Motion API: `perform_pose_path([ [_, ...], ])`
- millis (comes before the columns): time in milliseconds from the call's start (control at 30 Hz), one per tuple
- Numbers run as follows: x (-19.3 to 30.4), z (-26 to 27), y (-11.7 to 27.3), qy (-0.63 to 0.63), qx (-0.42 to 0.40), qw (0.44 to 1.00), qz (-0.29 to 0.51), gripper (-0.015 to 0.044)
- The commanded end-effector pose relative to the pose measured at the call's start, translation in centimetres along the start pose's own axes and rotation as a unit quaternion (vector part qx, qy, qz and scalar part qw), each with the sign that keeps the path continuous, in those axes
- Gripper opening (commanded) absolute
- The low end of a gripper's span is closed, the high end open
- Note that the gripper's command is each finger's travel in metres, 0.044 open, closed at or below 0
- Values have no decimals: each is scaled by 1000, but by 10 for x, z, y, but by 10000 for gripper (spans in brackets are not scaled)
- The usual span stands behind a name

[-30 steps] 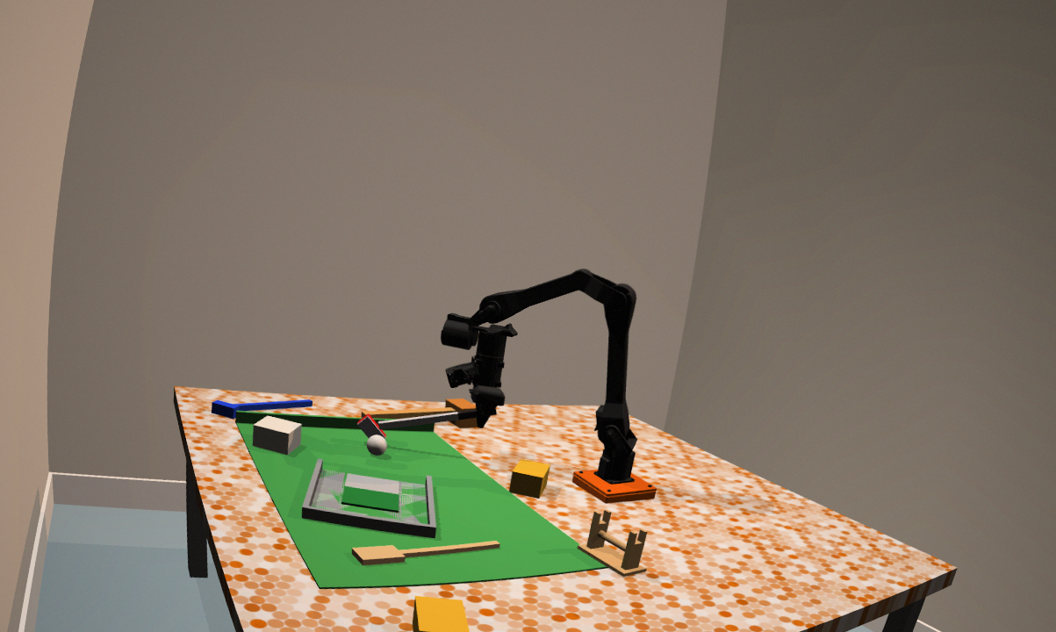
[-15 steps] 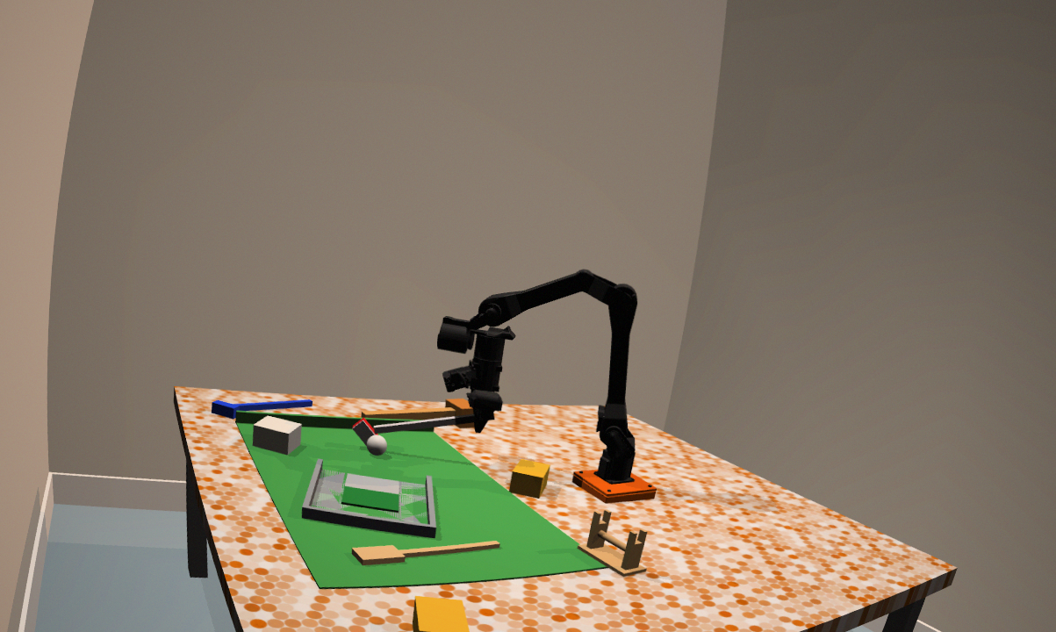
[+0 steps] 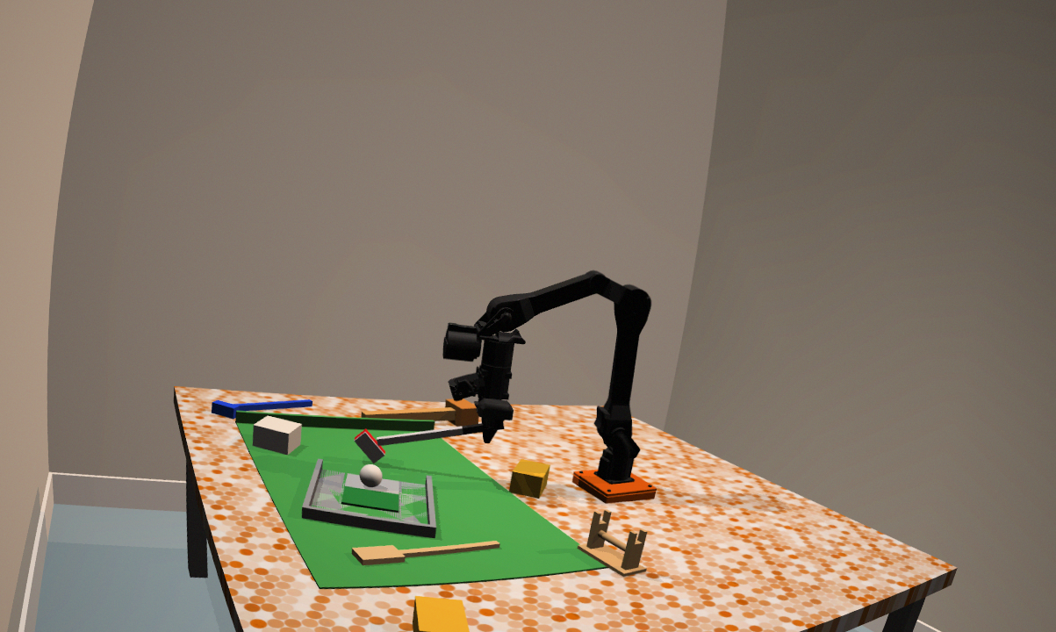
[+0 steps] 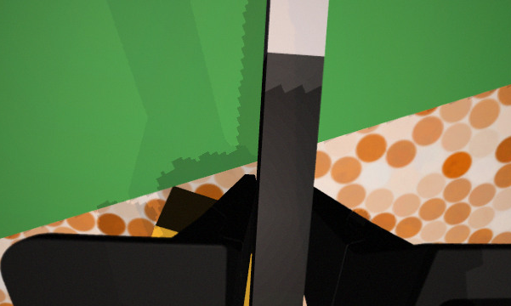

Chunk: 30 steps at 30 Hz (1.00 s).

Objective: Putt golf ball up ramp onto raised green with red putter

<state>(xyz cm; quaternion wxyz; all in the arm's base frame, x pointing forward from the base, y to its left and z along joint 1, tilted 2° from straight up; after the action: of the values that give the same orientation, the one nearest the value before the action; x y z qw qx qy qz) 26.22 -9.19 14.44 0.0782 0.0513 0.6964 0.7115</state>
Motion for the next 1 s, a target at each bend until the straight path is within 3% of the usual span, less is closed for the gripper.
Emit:
perform_pose_path([
  [0, -3, 1, 18, -2, 3, 1000, -9, 0],
  [267, -1, 2, 53, -2, 3, 1000, -9, 0],
  [967, -1, 2, 45, 0, 1, 1000, -7, 0],
])
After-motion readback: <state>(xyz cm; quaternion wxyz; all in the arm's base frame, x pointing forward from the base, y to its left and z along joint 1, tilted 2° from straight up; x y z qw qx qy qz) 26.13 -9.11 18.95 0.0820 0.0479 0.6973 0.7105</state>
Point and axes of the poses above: the point midway between the two fingers, 35 mm back from their tips, its own y axis back along the fingers, its own z axis across the jaws, x = y × z, the point moved 4 cm from there along y, back along the fingers, and after that the axes turned 12 degrees about y, right-handed, at the moved point
